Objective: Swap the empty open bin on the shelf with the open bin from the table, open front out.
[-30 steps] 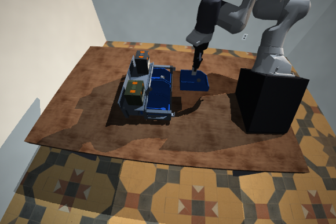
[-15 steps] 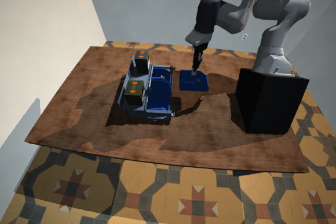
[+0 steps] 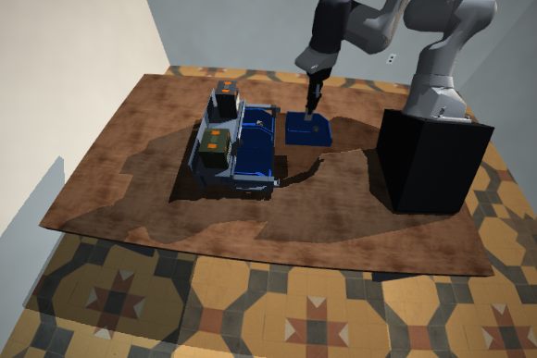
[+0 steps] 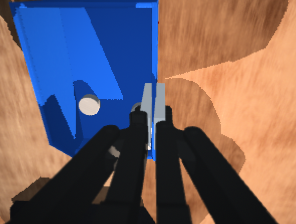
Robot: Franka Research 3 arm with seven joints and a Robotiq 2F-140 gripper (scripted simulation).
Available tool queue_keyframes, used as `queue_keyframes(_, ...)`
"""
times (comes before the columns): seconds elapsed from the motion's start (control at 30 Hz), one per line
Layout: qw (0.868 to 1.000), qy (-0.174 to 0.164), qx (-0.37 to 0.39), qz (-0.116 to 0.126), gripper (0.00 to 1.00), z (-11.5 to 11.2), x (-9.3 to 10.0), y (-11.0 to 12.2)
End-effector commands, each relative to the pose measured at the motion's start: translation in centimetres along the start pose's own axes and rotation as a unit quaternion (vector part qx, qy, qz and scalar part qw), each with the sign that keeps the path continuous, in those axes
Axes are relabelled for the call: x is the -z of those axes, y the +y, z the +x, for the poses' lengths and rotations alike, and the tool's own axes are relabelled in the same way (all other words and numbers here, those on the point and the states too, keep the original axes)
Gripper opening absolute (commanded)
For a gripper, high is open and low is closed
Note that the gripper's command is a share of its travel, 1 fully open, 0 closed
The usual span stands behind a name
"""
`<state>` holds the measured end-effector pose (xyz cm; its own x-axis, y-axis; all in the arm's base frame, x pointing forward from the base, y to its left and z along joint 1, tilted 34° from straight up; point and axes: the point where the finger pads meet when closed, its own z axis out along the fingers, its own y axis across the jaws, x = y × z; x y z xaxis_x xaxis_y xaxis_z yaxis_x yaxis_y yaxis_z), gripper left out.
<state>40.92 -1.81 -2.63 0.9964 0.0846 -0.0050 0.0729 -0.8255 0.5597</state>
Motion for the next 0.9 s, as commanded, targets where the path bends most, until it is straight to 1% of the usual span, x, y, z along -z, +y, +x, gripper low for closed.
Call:
queue_keyframes(0.0,1.000,0.000,-0.002,0.000,0.00,0.1,0.1,-0.1)
queue_keyframes(0.43,1.000,0.000,-0.002,0.000,0.00,0.1,-0.2,-0.1)
queue_keyframes(0.73,1.000,0.000,-0.002,0.000,0.00,0.1,-1.7,0.0)
queue_keyframes(0.8,1.000,0.000,-0.002,0.000,0.00,0.1,-1.7,0.0)
queue_keyframes(0.87,1.000,0.000,-0.002,0.000,0.00,0.0,-2.2,0.0)
